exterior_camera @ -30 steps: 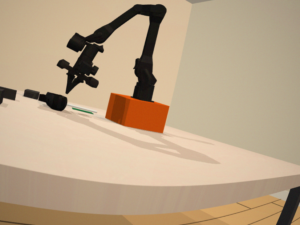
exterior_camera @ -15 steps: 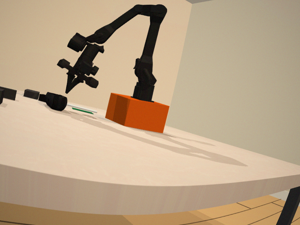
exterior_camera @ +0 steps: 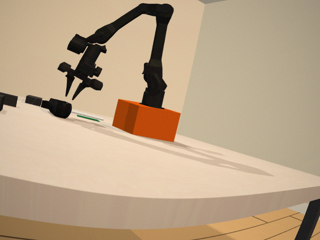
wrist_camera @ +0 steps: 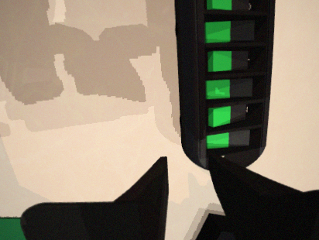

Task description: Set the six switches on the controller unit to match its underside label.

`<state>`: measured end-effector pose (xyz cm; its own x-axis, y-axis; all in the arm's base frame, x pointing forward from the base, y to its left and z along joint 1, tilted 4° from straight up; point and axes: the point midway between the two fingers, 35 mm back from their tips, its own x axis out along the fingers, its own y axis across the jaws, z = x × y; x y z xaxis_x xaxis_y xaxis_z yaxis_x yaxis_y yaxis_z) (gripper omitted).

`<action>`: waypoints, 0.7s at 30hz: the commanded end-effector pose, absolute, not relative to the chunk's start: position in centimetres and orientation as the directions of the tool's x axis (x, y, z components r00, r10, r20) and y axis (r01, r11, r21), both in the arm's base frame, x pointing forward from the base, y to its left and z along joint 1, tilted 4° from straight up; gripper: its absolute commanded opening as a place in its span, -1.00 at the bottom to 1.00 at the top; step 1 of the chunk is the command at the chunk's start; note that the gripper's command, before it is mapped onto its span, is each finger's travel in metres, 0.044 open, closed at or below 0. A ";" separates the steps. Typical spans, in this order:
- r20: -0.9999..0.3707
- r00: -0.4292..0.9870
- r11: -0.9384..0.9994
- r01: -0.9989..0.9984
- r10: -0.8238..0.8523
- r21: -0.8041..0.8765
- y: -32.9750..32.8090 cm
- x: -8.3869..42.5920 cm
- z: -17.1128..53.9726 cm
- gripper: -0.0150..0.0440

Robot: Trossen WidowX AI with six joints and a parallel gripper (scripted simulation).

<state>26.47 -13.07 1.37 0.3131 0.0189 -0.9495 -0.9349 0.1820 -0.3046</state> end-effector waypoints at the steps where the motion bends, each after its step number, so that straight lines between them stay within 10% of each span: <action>1: -0.957 0.284 0.175 -0.946 0.051 -0.272 -13.6 27.8 2.2 0.22; 10: -0.974 0.165 0.170 -0.976 0.156 -0.138 -14.5 30.3 4.1 1.00; 21: -0.973 0.119 0.165 -0.983 0.196 -0.086 -14.8 31.2 4.3 1.00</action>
<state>31.09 -14.79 4.61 0.1216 0.1906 -0.9741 -0.9812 0.1711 -0.0890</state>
